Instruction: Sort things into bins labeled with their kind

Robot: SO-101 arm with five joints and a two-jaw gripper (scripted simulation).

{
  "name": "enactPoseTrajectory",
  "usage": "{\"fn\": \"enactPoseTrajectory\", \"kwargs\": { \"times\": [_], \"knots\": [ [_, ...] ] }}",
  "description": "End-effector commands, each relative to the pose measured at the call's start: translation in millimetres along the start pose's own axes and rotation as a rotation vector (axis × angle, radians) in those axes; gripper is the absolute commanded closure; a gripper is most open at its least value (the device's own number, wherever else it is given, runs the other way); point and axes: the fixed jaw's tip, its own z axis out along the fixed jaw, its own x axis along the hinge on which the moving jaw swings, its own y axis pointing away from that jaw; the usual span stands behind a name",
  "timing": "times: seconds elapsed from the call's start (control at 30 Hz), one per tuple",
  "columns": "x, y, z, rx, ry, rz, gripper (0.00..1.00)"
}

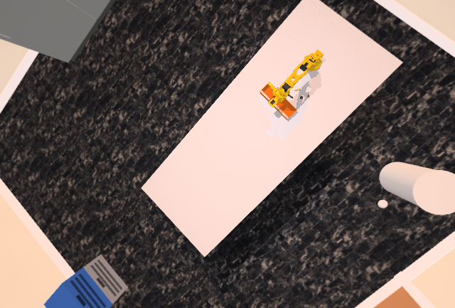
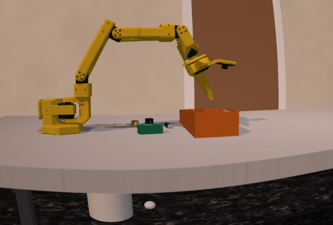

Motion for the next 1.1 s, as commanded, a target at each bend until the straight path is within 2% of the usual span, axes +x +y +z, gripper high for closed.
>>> {"fn": "enactPoseTrajectory", "kwargs": {
  "times": [0.0,0.47,0.7,0.77,1.07],
  "knots": [
    [-10.6,3.2,-11.0,-0.008,-0.054,0.001,0.0],
    [-10.8,7.8,-10.2,-0.015,-0.058,0.005,0.0],
    [-11.0,33.2,-6.7,-0.058,-0.081,0.031,0.0],
    [-11.0,33.2,-6.7,-0.058,-0.081,0.031,0.0],
    [-7.2,73.7,-3.3,-0.134,-0.108,0.073,0.0]
  ]
}}
